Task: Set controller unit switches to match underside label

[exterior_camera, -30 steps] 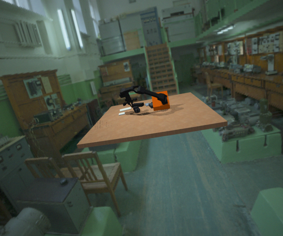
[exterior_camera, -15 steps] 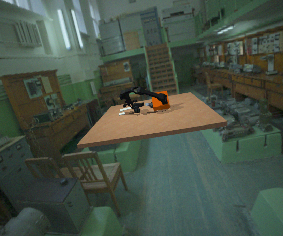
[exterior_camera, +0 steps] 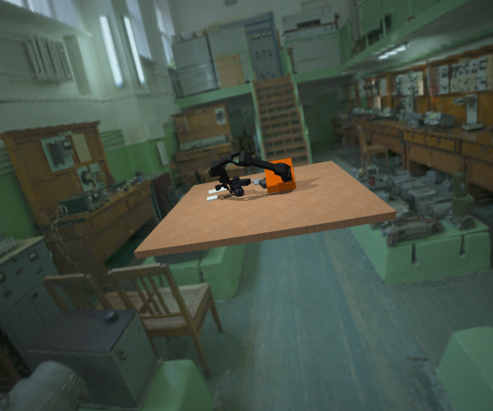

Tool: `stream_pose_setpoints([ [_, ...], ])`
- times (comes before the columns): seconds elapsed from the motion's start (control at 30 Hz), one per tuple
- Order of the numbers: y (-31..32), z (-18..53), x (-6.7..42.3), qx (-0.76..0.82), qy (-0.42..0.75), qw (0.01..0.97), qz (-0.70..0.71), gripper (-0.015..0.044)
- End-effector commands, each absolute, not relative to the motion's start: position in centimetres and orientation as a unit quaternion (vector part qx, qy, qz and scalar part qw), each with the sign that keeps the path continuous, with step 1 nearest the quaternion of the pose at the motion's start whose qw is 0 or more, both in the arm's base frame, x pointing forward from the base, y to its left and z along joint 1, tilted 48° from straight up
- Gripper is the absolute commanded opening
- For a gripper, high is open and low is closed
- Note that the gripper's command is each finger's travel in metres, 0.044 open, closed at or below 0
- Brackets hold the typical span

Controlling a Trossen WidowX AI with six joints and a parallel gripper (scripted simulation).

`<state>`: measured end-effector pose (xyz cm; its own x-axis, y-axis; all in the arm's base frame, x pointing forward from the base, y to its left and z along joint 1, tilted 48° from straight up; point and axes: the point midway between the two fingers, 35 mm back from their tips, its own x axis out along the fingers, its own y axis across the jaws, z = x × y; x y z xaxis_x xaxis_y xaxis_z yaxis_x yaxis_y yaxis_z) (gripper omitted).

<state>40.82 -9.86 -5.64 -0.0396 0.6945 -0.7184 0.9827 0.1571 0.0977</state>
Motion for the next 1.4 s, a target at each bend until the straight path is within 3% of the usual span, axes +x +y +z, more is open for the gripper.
stream_pose_setpoints([
  [0.0,-9.5,-5.9,40.7,0.611,0.688,0.322,-0.221,0.0000],
  [1.37,-9.5,-6.7,37.9,0.611,0.688,0.321,-0.222,0.0000],
])
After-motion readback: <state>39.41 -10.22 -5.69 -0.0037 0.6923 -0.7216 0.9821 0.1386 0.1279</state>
